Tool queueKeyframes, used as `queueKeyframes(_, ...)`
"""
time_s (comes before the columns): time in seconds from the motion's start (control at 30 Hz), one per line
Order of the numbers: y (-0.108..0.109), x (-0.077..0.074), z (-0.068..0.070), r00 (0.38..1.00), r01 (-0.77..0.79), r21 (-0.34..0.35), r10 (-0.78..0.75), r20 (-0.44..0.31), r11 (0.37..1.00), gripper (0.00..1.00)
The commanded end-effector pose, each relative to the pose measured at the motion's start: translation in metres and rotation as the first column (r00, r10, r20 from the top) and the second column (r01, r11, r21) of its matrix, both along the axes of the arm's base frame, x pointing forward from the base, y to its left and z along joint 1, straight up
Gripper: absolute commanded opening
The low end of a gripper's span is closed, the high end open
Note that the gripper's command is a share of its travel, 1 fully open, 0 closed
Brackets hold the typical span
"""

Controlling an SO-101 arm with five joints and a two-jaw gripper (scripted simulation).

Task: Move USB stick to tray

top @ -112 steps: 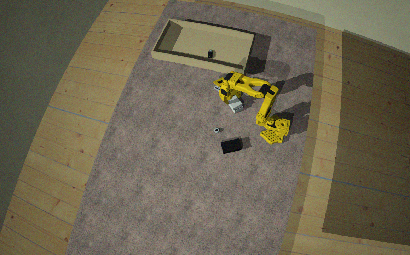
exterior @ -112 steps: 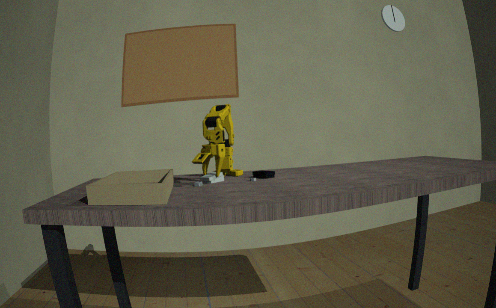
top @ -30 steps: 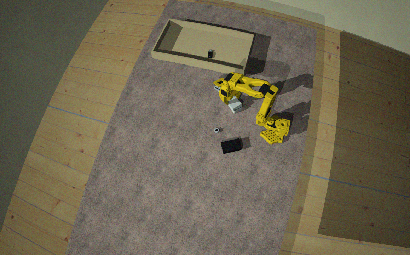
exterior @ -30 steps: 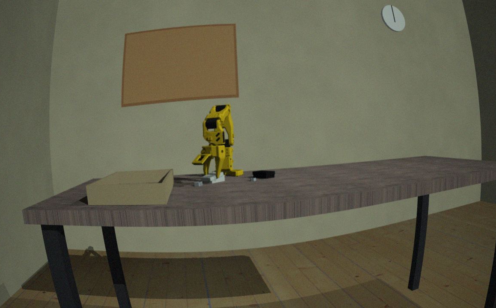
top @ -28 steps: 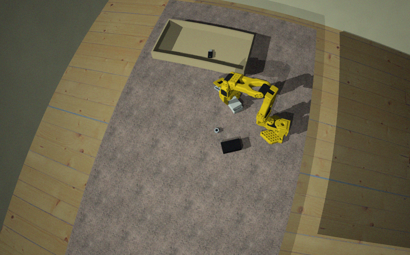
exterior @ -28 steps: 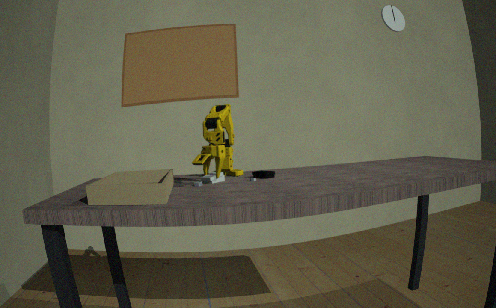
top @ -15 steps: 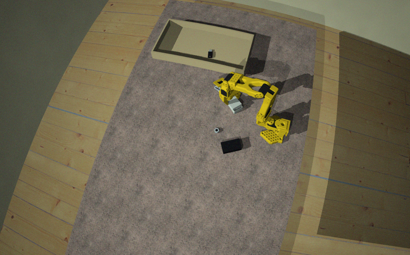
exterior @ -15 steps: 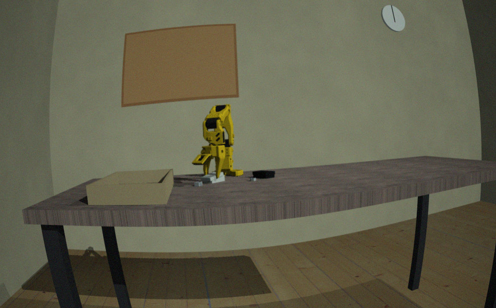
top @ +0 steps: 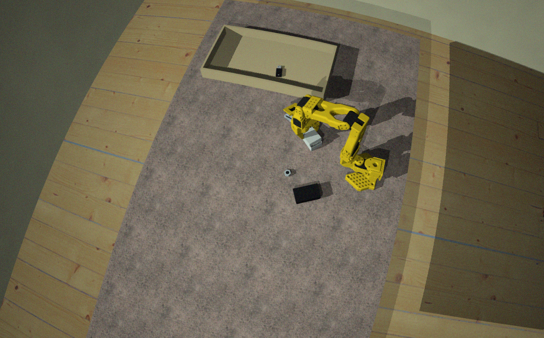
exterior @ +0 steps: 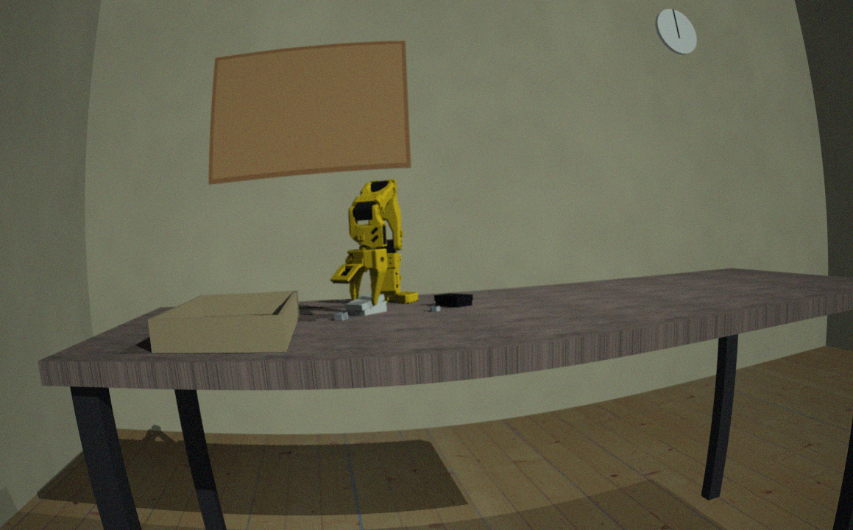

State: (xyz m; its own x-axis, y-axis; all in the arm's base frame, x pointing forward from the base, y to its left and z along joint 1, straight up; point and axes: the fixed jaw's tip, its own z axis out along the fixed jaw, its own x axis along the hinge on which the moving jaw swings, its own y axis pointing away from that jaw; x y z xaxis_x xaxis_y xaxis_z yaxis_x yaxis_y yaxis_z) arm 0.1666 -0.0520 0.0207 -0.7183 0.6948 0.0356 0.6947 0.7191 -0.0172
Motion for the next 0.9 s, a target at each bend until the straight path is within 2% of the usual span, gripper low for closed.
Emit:
queueKeyframes(0.0,-0.001,0.007,0.010,0.999,0.003,-0.012,-0.003,0.038,1.000,0.22)
queueKeyframes(0.47,-0.001,0.007,0.036,0.999,0.003,-0.012,-0.003,0.038,1.000,0.22)
queueKeyframes(0.87,0.000,0.005,0.046,0.999,0.003,-0.012,-0.003,0.038,1.000,0.22)
